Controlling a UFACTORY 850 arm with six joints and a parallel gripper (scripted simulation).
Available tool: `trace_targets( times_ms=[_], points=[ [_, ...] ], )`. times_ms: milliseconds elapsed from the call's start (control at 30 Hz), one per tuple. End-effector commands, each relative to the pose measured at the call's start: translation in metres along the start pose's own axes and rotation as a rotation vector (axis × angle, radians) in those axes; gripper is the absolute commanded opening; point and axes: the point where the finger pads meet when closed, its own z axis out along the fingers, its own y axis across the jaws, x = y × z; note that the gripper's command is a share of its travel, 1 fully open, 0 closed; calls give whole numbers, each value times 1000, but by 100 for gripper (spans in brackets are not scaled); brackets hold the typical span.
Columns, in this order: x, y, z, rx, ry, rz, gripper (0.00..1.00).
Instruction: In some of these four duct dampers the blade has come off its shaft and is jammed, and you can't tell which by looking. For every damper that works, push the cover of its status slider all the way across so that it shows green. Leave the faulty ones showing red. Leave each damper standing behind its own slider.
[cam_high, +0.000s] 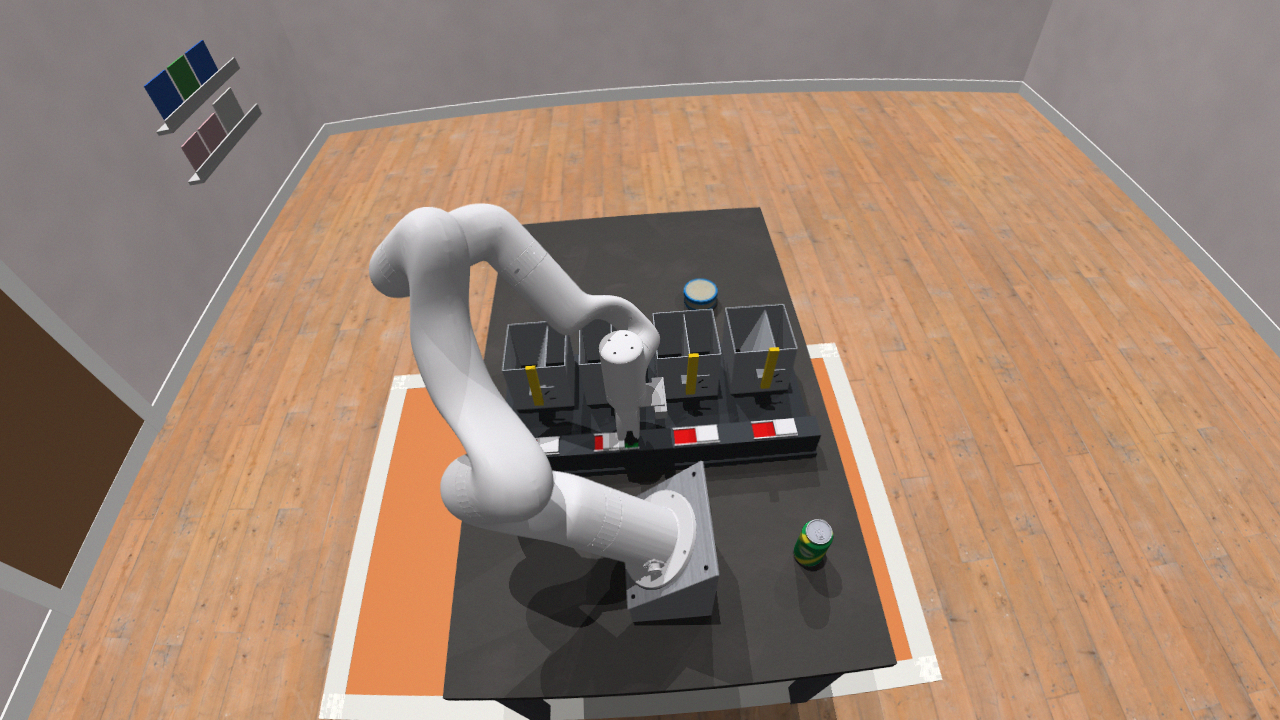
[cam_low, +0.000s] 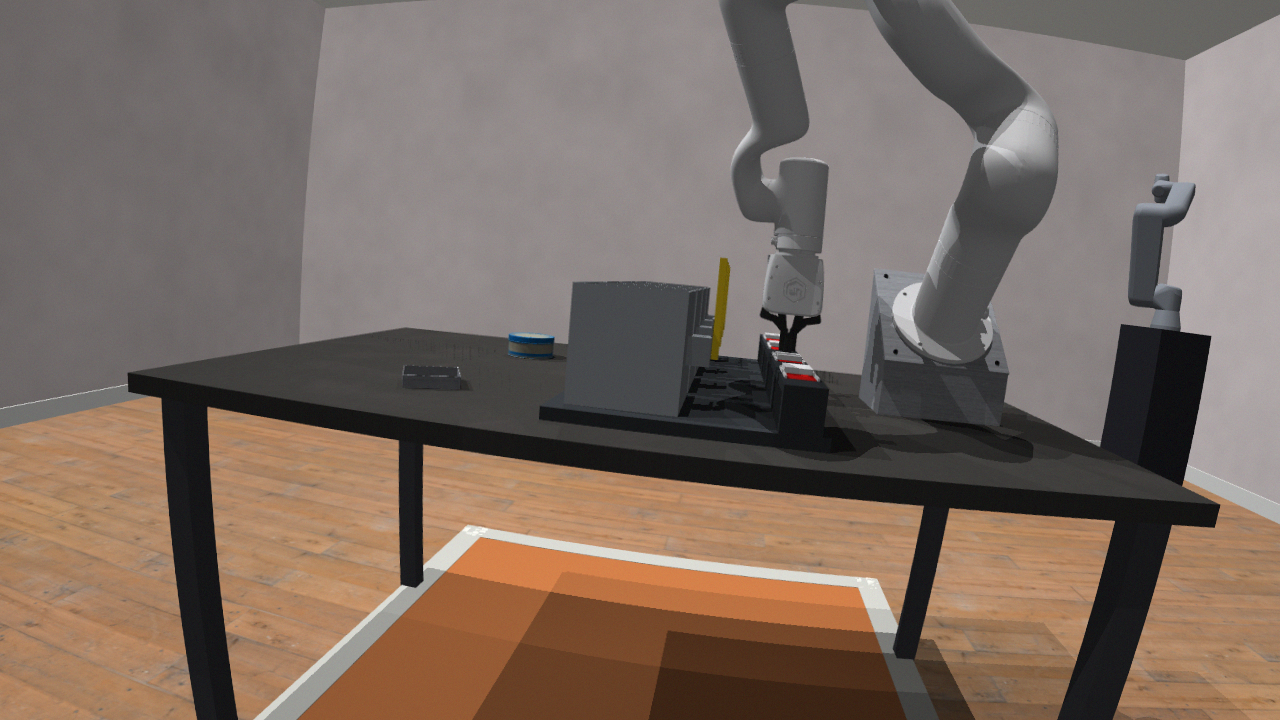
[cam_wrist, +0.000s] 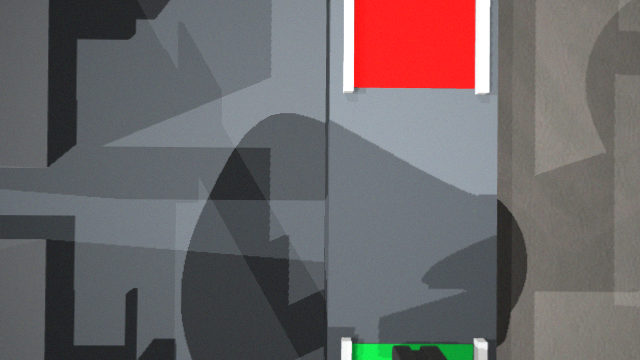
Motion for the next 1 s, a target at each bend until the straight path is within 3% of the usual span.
trace_targets(
  times_ms=[0, 967],
  points=[
    [-3, -1, 0, 1, 0, 0, 0],
    [-14, -1, 0, 1, 0, 0, 0]
  ],
)
